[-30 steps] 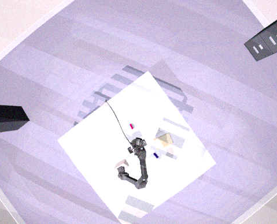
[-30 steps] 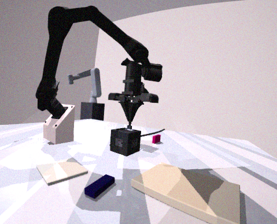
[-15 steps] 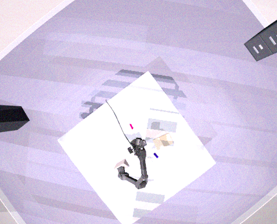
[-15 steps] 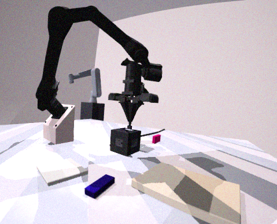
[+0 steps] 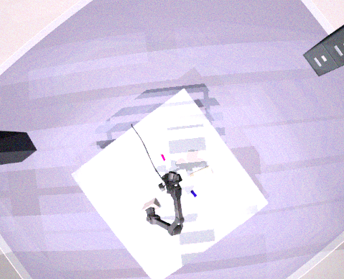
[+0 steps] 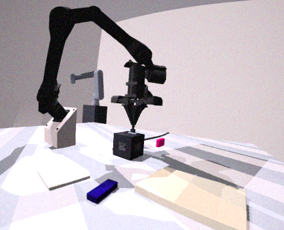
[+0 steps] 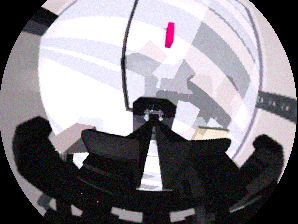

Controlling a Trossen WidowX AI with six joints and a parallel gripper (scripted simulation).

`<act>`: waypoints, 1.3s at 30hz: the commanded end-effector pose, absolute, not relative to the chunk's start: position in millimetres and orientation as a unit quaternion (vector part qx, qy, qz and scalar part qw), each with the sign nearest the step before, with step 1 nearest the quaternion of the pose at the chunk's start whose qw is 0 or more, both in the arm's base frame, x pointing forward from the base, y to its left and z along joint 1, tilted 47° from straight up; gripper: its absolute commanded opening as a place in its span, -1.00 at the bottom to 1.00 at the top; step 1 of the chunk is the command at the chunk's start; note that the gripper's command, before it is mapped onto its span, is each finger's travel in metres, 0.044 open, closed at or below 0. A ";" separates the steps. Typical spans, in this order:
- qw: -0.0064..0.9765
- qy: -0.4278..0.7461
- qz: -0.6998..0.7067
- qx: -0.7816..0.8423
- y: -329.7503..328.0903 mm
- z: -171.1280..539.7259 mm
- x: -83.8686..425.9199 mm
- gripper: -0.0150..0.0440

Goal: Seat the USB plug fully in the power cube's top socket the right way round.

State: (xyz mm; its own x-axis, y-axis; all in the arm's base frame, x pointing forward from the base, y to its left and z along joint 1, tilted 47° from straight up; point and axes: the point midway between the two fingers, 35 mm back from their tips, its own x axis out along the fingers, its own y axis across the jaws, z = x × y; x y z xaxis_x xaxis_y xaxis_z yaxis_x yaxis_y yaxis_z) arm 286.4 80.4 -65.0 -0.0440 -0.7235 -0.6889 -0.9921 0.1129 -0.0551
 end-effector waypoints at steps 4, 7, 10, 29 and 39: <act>0.294 0.686 0.227 -0.626 78.1 -65.8 287.0 -0.49; 0.294 0.686 0.227 -0.626 78.1 -65.8 287.0 -0.49; 0.294 0.686 0.227 -0.626 78.1 -65.8 287.0 -0.49; 0.294 0.685 0.228 -0.626 80.4 -65.1 286.4 -0.17; 0.294 0.685 0.228 -0.626 84.7 -61.0 286.7 -0.17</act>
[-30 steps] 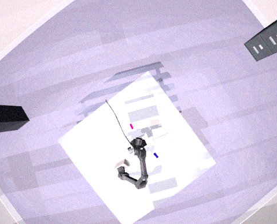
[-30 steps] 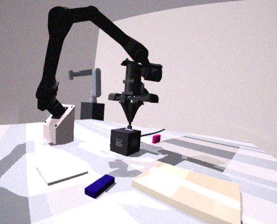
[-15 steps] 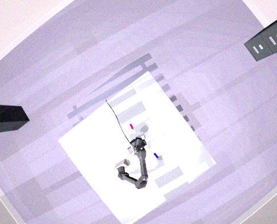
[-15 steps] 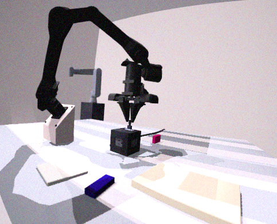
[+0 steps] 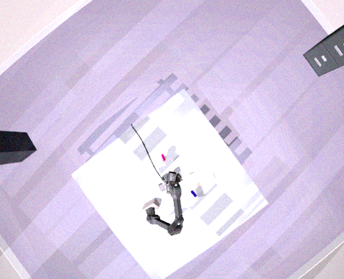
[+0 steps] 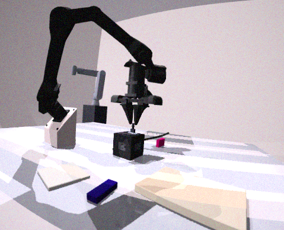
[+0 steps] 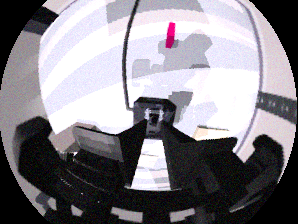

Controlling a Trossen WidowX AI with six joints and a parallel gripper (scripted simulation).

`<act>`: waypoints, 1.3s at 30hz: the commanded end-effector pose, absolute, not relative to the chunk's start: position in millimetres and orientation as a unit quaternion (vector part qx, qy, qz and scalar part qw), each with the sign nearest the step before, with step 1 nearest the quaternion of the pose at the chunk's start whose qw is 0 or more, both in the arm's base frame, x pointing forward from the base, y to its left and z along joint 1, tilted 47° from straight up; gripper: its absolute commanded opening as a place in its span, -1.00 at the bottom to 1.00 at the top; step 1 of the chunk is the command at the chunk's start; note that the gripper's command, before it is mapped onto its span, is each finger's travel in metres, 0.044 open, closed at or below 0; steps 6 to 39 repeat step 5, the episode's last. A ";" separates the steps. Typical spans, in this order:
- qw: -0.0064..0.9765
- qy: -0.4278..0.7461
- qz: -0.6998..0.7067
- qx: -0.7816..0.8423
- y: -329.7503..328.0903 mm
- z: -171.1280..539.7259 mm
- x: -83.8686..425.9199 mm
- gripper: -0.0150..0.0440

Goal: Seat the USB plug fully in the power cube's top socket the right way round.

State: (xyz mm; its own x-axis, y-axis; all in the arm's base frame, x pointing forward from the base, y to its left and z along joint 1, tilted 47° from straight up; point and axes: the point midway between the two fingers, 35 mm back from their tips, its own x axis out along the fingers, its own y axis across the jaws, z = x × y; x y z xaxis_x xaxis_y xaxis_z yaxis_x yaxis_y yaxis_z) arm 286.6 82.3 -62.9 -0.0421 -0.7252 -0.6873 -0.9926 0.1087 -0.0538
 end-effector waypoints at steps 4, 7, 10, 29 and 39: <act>0.294 0.685 0.228 -0.626 87.6 -58.3 286.9 -0.17; 0.294 0.685 0.228 -0.626 88.4 -57.6 286.9 -0.17; 0.294 0.685 0.228 -0.626 88.4 -57.6 286.9 -0.17; 0.294 0.685 0.228 -0.626 88.4 -57.6 286.9 -0.17; 0.294 0.685 0.228 -0.626 88.4 -57.6 286.9 -0.17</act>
